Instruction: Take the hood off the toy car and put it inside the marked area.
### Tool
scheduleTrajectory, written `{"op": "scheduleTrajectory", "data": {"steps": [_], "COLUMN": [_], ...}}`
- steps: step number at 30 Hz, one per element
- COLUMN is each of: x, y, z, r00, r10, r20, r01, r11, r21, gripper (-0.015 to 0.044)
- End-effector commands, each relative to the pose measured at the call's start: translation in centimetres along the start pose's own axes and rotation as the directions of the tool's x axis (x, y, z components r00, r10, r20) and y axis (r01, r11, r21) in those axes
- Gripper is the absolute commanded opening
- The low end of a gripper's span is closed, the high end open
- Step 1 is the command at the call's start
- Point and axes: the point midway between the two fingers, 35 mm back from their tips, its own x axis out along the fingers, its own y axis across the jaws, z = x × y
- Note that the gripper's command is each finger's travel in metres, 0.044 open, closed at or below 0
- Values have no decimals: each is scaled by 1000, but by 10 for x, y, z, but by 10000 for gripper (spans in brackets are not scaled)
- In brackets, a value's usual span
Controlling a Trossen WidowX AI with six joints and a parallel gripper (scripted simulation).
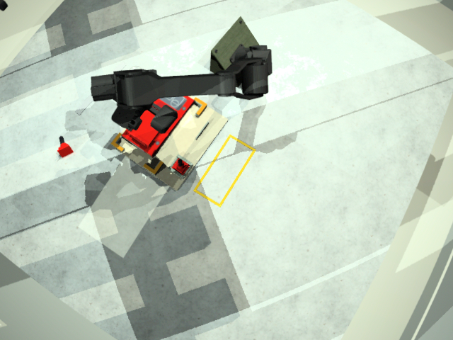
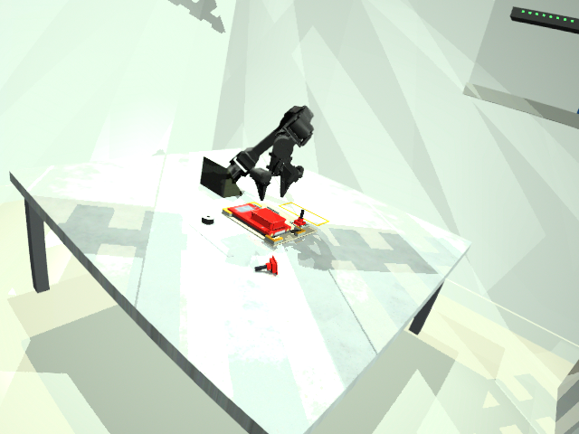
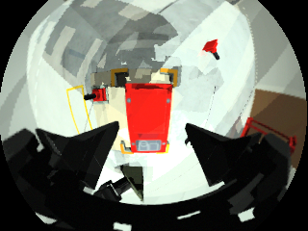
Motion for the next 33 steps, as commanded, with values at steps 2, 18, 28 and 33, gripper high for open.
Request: {"op": "scheduleTrajectory", "data": {"steps": [2, 18, 28, 33], "x": [5, 17, 26, 30], "y": [0, 0, 1, 1], "z": [1, 1, 0, 0], "r00": [999, 999, 999, 999], "r10": [23, 23, 23, 23], "r20": [-36, -35, -35, -35], "r01": [-24, -24, -24, -24], "r11": [1000, 1000, 1000, 1000], "r21": [-20, -20, -20, -20], "gripper": [440, 440, 440, 440]}}
